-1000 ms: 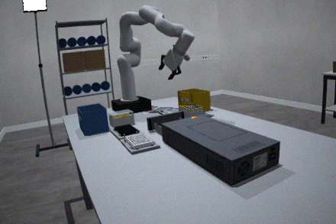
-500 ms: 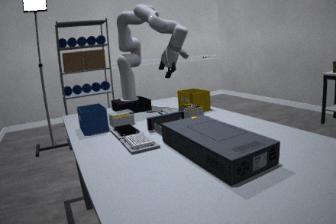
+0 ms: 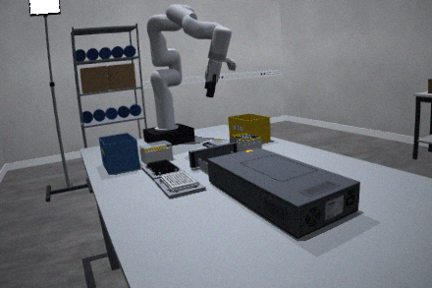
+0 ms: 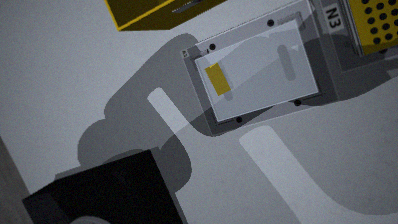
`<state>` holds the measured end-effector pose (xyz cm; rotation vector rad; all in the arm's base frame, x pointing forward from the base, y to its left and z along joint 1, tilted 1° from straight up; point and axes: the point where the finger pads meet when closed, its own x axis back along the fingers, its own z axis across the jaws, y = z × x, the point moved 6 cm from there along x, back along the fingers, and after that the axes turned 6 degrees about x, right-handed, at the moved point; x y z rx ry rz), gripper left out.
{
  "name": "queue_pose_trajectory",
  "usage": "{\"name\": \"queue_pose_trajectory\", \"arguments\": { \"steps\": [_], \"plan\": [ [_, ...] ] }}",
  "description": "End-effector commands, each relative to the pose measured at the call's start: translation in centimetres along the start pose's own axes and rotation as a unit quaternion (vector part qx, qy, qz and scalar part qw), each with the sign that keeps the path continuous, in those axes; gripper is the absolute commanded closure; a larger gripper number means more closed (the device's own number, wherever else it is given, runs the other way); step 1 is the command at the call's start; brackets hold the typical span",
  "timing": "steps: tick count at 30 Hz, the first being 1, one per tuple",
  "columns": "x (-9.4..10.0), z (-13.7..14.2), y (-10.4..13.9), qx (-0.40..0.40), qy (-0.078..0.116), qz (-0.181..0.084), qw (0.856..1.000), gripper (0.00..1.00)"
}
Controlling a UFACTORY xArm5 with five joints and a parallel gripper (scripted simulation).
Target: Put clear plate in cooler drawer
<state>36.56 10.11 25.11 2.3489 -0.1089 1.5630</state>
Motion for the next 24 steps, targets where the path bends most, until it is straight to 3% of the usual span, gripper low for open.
{"name": "queue_pose_trajectory", "arguments": {
  "steps": [1, 11, 24],
  "plan": [
    [0.9, 0.7, 1.1, -0.084, 0.024, 0.025, 0.996, 0.0],
    [2.2, 1.9, 3.2, -0.191, 0.046, 0.059, 0.979, 0.0],
    [3.9, 3.0, 6.3, -0.369, 0.074, 0.123, 0.918, 0.0]
  ]
}}
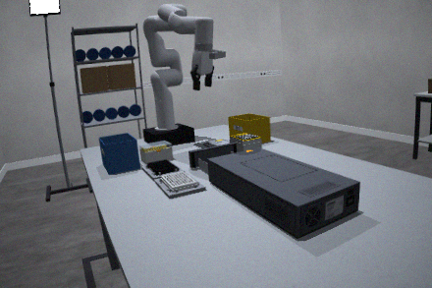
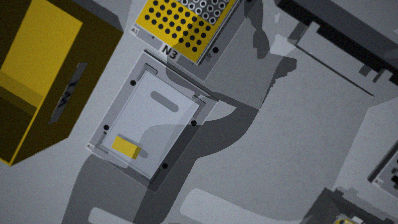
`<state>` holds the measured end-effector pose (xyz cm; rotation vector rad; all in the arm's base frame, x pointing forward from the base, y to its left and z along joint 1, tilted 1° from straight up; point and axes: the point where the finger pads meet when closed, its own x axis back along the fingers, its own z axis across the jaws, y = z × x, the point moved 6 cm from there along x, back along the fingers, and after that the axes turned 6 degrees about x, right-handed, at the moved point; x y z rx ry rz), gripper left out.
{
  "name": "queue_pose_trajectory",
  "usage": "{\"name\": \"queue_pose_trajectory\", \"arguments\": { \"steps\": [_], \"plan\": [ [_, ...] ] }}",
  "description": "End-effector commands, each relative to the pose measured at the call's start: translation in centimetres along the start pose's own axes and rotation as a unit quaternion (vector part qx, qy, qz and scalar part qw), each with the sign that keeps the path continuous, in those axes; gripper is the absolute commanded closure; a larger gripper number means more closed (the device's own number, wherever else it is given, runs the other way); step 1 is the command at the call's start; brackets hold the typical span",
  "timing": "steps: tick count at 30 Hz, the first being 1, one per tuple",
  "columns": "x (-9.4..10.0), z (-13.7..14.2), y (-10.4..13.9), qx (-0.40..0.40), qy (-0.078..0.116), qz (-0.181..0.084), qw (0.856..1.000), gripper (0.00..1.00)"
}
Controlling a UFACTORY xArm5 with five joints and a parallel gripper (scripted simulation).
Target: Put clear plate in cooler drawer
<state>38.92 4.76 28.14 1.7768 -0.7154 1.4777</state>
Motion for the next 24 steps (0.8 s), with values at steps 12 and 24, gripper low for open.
{"name": "queue_pose_trajectory", "arguments": {
  "steps": [12, 24],
  "plan": [
    [2.4, 3.3, 1.8, -0.211, 0.023, 0.078, 0.974, 0.0],
    [-1.3, 6.2, 0.3, -0.276, 0.023, 0.091, 0.956, 0.0]
  ]
}}
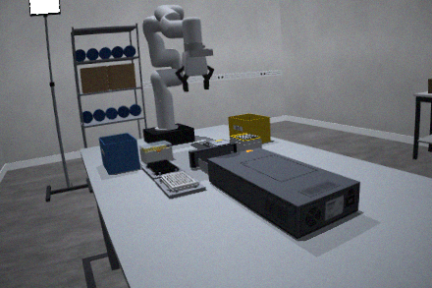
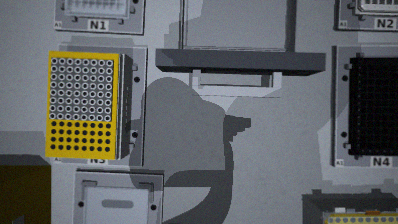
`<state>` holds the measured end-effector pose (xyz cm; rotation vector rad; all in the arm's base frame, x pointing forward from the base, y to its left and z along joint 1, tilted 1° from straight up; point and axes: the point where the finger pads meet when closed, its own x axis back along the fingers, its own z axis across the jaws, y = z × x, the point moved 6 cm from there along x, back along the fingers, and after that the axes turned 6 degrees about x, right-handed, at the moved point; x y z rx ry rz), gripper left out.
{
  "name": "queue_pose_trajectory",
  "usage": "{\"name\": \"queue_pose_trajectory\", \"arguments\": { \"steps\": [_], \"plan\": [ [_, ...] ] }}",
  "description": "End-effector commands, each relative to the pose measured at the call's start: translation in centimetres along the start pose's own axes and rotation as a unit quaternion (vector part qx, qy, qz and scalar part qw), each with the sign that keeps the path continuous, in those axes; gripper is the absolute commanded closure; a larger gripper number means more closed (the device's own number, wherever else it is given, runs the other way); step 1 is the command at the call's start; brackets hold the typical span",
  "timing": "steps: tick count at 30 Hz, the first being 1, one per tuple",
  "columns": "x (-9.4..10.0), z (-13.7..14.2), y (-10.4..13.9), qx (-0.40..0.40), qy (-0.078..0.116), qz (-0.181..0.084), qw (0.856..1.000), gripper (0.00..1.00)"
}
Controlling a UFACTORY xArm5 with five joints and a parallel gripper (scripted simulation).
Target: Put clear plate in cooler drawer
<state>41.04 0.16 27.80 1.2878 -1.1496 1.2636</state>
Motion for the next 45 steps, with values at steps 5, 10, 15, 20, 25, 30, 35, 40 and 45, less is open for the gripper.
{"name": "queue_pose_trajectory", "arguments": {
  "steps": [5, 10, 15, 20, 25, 30, 35, 40, 45],
  "plan": [
    [-3.1, 1.3, -1.9, -0.007, 0.002, 0.005, 1.0, 0.0],
    [-3.1, 1.3, -1.9, -0.007, 0.002, 0.005, 1.0, 0.0],
    [-3.1, 1.3, -1.9, -0.007, 0.002, 0.005, 1.0, 0.0],
    [-3.1, 1.3, -1.9, -0.007, 0.002, 0.005, 1.0, 0.0],
    [-4.6, 1.4, -3.2, 0.06, 0.002, 0.005, 0.998, 0.12],
    [-5.8, 1.5, -4.2, 0.109, 0.003, 0.005, 0.994, 0.12],
    [-7.7, 1.6, -5.8, 0.192, 0.003, 0.005, 0.981, 0.12],
    [-9.6, 1.7, -7.4, 0.273, 0.003, 0.004, 0.962, 0.12],
    [-11.1, 1.7, -8.7, 0.336, 0.004, 0.004, 0.942, 0.12]
  ]
}}
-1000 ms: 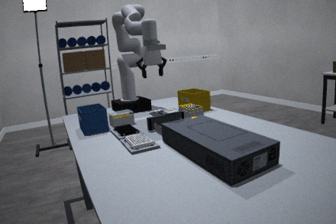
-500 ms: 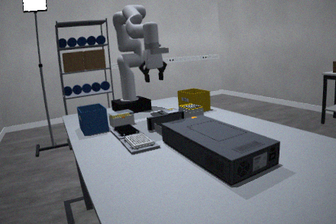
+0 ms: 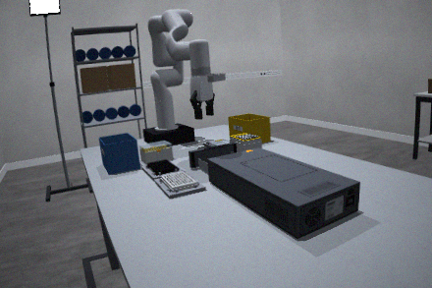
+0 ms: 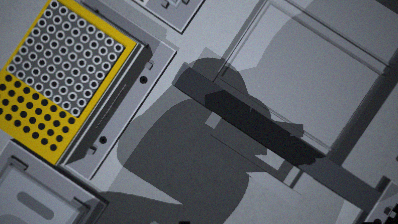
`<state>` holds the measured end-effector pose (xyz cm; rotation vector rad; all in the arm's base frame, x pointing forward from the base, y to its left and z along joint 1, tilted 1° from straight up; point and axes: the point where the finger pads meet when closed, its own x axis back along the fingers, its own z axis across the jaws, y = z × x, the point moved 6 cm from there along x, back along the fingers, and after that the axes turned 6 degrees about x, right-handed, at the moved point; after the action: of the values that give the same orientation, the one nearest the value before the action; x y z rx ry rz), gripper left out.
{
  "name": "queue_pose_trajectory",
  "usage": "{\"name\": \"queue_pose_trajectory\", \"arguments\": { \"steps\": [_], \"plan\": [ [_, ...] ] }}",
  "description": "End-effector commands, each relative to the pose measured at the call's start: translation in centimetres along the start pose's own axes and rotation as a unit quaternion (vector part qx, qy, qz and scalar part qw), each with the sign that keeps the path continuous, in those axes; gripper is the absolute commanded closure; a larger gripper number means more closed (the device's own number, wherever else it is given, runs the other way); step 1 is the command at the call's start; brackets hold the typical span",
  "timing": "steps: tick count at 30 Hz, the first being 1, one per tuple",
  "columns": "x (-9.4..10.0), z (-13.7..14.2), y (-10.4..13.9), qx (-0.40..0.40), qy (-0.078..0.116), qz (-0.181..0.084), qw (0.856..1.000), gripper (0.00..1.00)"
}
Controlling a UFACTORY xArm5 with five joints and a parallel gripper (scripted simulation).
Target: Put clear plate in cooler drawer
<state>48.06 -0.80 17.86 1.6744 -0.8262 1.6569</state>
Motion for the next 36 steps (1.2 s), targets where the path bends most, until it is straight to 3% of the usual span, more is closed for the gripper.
{"name": "queue_pose_trajectory", "arguments": {
  "steps": [1, 7, 16, 18, 28, 36],
  "plan": [
    [-1.3, 0.9, -1.3, 0.067, 0.002, 0.0, 0.998, 0.12],
    [-3.4, 1.9, -2.7, 0.166, 0.002, -0.001, 0.986, 0.12],
    [-3.4, 1.9, -2.7, 0.312, 0.002, -0.001, 0.95, 0.12],
    [-3.4, 1.9, -2.7, 0.312, 0.002, -0.001, 0.95, 0.12],
    [-3.4, 1.9, -2.7, 0.465, 0.002, -0.001, 0.885, 0.12],
    [-3.4, 1.9, -2.7, 0.471, 0.002, -0.001, 0.882, 0.12]
  ]
}}
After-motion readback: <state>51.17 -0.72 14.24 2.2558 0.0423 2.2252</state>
